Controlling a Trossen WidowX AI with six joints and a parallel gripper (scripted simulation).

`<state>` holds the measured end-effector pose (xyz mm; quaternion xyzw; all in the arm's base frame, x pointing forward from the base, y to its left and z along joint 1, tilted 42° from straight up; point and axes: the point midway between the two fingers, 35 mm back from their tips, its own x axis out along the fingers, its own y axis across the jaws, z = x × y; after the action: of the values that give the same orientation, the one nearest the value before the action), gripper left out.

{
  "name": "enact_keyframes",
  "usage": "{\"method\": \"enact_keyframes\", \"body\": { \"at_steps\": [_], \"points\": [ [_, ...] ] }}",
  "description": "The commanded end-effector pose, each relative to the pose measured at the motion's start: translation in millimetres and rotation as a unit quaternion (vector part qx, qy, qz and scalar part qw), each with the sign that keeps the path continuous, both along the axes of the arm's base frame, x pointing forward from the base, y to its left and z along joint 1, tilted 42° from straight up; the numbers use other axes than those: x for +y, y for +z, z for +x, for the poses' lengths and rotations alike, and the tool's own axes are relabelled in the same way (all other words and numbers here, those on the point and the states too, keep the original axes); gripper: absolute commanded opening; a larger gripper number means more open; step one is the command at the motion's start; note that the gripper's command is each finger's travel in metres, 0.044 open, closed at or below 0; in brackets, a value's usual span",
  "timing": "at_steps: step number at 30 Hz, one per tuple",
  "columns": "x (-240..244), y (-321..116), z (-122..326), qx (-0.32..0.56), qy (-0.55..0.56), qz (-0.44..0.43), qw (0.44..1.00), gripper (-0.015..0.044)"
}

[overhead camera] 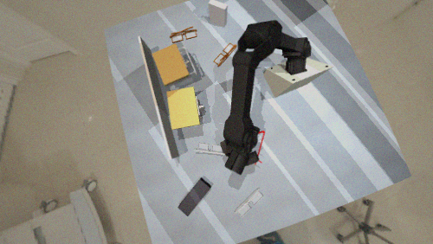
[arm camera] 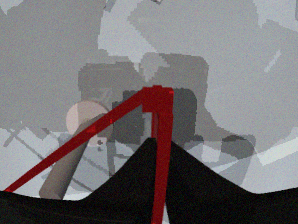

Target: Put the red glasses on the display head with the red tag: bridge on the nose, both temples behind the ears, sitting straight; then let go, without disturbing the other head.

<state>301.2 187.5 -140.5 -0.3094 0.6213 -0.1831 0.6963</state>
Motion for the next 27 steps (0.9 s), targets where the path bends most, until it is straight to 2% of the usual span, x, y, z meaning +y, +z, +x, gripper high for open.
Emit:
{"method": "enact_keyframes", "body": {
  "at_steps": [1,27],
  "points": [
    [-0.2,2.1,-1.1,-0.003,0.005,0.0,1.0,0.0],
    [-8.4,6.5,-10.8,-0.003,0.005,0.0,1.0,0.0]
  ]
}}
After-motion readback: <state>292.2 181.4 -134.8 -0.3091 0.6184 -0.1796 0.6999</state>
